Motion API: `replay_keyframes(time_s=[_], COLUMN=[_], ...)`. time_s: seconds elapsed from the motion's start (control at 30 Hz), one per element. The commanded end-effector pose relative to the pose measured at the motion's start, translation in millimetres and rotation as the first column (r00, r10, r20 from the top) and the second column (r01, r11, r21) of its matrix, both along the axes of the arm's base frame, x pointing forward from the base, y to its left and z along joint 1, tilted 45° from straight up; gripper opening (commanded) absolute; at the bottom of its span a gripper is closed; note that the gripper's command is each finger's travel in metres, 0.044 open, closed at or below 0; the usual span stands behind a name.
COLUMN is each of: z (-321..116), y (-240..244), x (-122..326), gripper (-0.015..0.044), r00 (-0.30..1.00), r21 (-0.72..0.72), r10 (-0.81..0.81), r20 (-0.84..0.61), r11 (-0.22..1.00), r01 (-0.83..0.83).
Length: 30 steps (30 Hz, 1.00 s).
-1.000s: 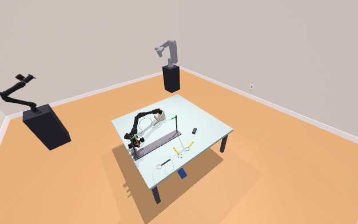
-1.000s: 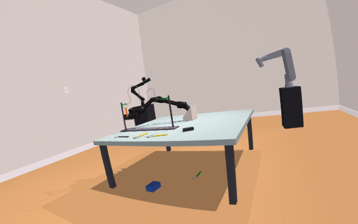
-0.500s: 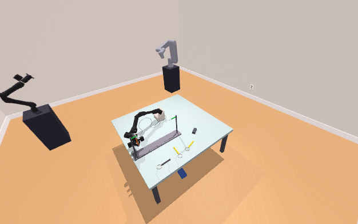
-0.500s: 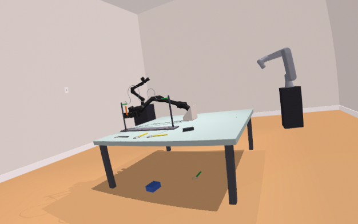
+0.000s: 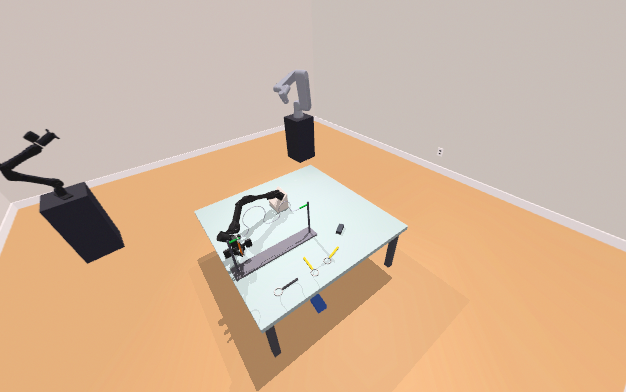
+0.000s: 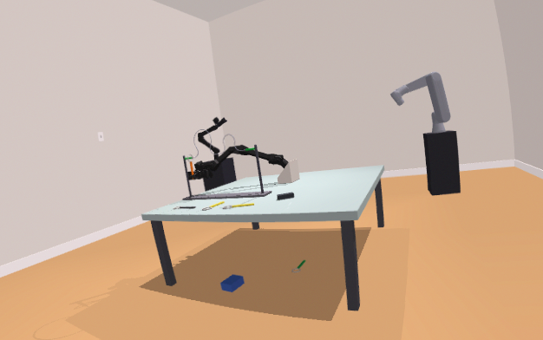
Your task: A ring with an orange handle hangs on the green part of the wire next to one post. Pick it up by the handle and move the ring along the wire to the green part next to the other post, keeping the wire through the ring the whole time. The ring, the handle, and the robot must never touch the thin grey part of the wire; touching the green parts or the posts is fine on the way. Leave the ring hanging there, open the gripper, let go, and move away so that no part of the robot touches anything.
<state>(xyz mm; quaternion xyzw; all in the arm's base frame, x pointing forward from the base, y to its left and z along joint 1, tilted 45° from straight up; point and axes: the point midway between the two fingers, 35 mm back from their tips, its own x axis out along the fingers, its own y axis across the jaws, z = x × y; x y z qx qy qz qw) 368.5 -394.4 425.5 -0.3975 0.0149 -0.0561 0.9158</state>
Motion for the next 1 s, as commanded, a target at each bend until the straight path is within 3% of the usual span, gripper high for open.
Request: replay_keyframes(time_s=[0.0,0.5,0.97], z=[0,-1,-7], y=[-1,0,16], x=[0,-1,-29], gripper=[-0.015,-0.015,-0.015], r00=[1.0,1.0,0.97], r21=[0.008,0.009,0.018], r10=[-0.004,-0.011,-0.177], r20=[0.0,-0.007,-0.168], r11=[1.0,1.0,0.983], r01=[0.004,0.011,0.182])
